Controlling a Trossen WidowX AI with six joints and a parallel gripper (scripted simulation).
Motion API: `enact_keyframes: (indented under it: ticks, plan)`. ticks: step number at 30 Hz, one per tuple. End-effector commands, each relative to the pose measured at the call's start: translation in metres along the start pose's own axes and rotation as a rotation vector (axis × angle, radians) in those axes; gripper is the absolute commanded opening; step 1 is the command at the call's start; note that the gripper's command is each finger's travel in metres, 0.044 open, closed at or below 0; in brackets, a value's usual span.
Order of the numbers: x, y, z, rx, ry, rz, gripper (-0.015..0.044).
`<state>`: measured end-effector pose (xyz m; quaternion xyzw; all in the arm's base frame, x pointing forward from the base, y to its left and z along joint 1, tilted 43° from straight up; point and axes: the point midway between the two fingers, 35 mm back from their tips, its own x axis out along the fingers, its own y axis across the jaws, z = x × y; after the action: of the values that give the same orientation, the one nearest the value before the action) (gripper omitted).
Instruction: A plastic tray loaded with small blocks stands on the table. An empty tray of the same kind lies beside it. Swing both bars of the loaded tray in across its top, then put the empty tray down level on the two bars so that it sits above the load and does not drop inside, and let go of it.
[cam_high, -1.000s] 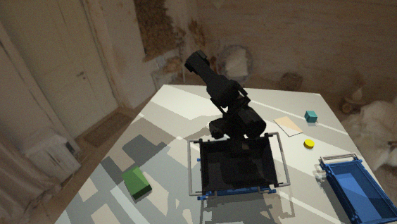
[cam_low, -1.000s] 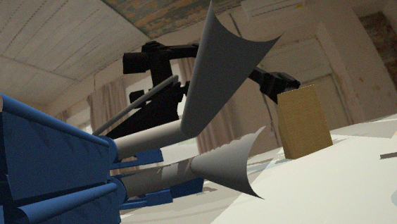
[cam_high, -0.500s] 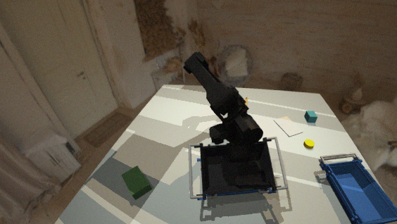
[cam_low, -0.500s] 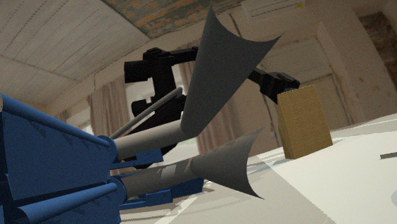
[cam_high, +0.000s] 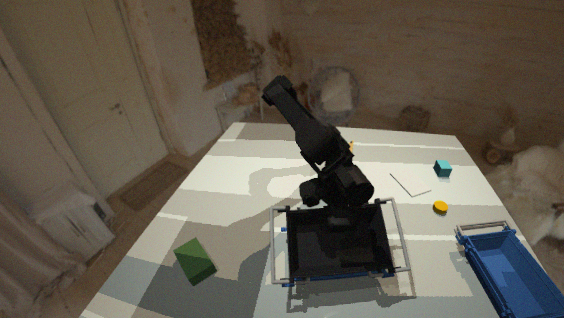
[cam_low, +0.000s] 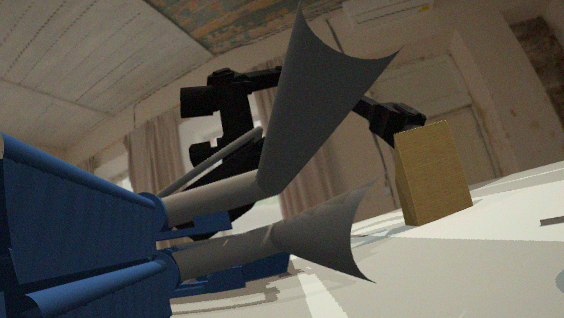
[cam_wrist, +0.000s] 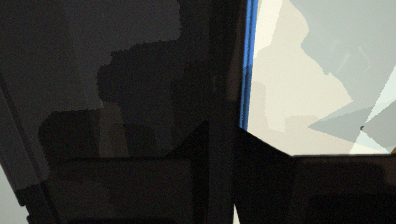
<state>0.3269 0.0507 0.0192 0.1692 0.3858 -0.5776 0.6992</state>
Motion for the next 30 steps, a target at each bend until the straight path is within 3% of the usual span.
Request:
enact_keyframes:
  ticks: [1, 30]
  plan:
    - [0.004, -0.004, 0.001, 0.003, 0.000, -0.001, 0.0000]
    - [0.016, -0.013, 0.000, 0.002, -0.001, -0.001, 0.0000]
